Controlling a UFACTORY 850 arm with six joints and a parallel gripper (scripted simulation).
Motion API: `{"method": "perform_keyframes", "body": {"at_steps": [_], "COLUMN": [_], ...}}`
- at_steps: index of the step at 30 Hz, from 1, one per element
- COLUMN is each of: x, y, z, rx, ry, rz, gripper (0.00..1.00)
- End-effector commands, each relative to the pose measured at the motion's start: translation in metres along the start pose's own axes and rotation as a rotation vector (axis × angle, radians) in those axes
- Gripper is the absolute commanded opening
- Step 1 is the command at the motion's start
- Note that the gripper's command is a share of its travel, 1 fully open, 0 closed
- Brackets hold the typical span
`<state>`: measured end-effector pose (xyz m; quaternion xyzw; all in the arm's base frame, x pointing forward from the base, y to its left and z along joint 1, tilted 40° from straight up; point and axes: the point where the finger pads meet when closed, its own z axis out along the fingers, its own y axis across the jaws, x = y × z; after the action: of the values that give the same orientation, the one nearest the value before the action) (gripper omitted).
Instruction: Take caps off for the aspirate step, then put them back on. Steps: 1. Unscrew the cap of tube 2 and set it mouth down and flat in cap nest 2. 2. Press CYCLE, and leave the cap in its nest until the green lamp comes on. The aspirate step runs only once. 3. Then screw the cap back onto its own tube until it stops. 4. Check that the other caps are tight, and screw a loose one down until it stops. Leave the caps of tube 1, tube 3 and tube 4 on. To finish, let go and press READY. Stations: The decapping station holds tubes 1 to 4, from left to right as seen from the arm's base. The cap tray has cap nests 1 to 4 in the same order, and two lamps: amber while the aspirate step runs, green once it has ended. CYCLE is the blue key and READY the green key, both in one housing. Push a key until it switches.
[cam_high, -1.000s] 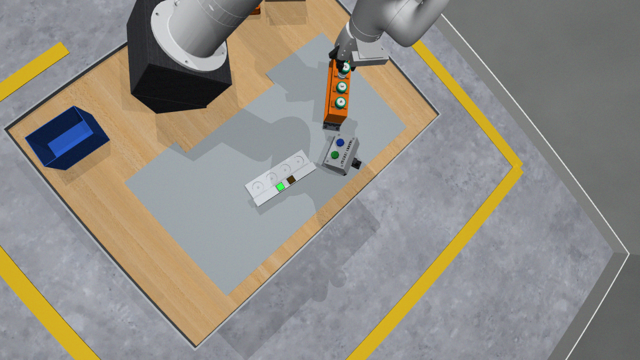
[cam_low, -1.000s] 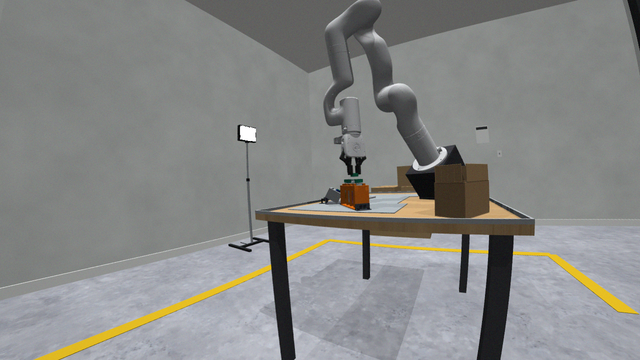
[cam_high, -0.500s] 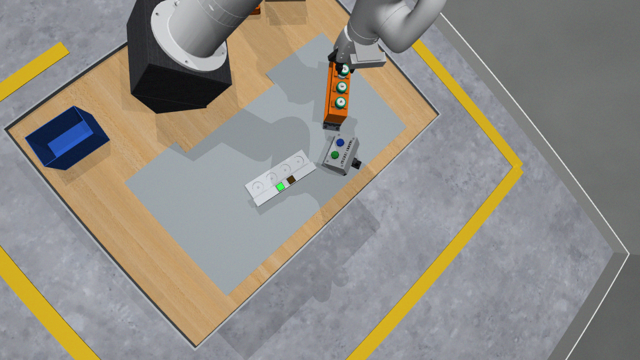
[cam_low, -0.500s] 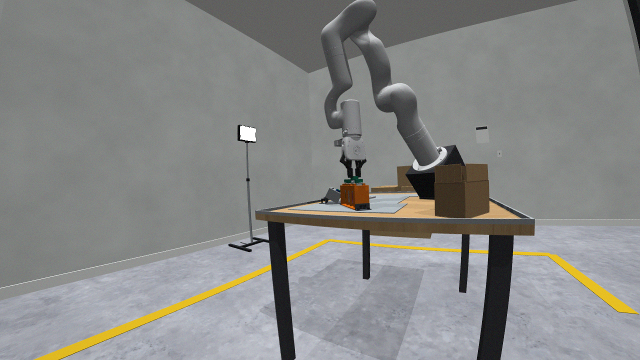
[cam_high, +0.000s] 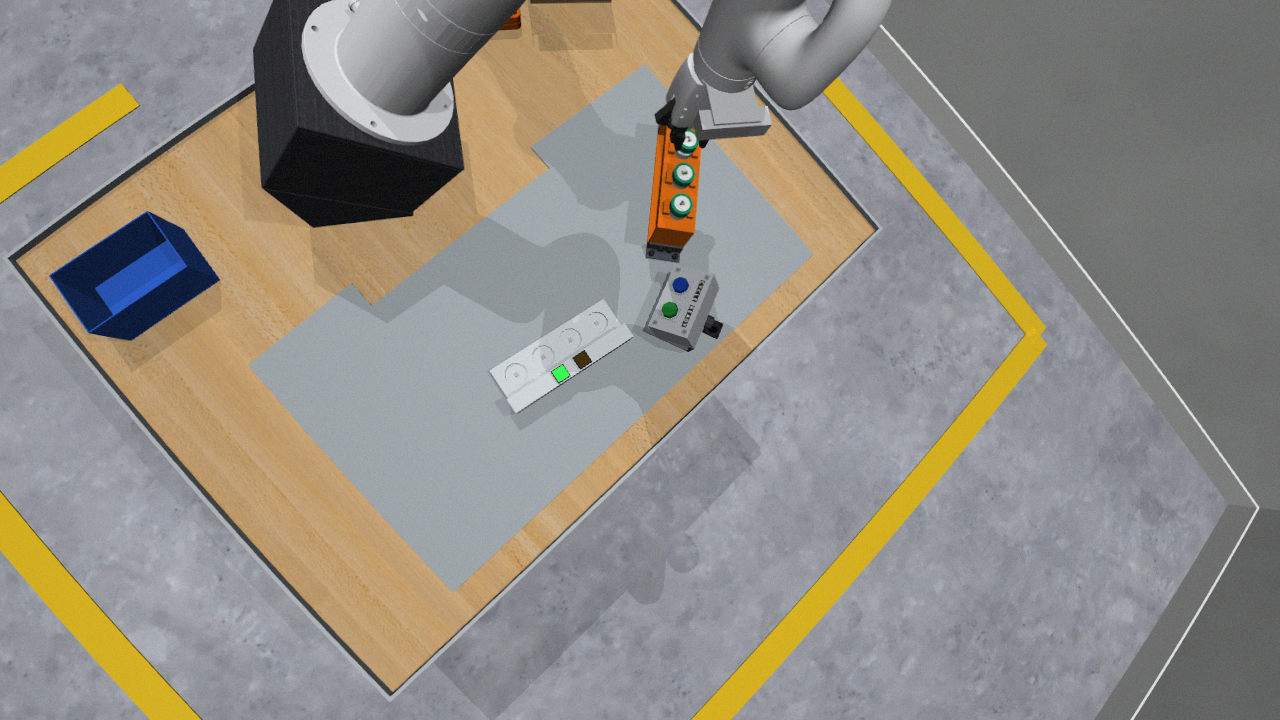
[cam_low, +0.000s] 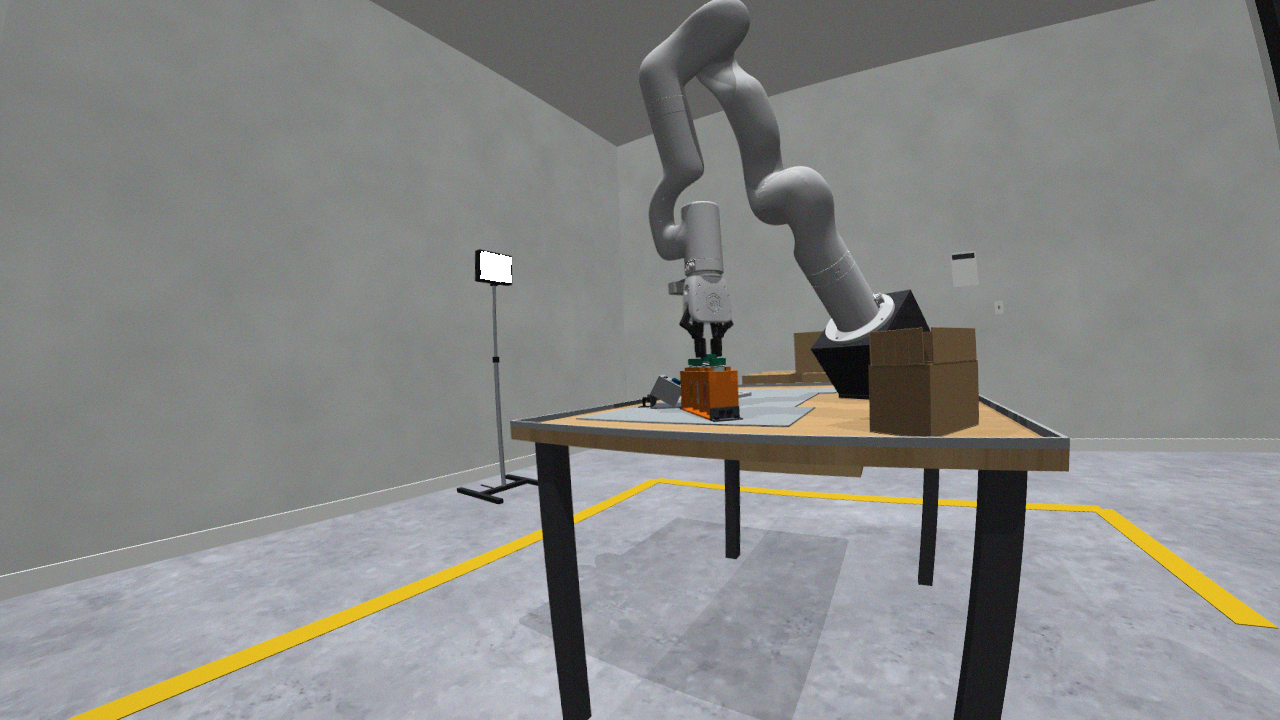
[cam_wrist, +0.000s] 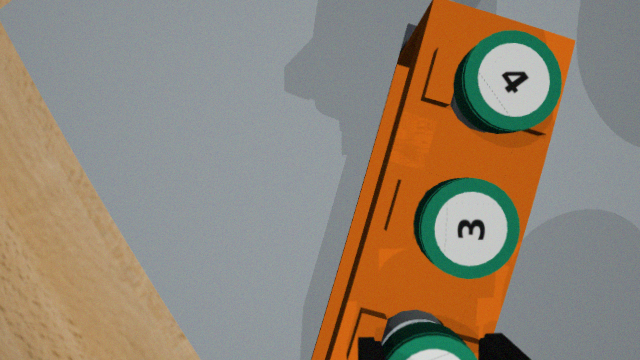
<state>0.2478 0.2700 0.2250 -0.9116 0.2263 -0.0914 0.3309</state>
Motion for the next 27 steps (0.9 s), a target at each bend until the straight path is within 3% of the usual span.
{"method": "perform_keyframes", "body": {"at_steps": [1,19,20,27], "x": [0.0001,0.0001,0.0001,0.0001], "y": [-0.0004,-0.0003,-0.0003,-0.0004], "z": [0.0014,0.0057,0.0057,0.0057], "rx": [0.001,0.001,0.001,0.001], "ry": [0.001,0.001,0.001,0.001], "rz": [0.0,0.0,0.0,0.0], "gripper": [0.0,0.0,0.46,0.46]}}
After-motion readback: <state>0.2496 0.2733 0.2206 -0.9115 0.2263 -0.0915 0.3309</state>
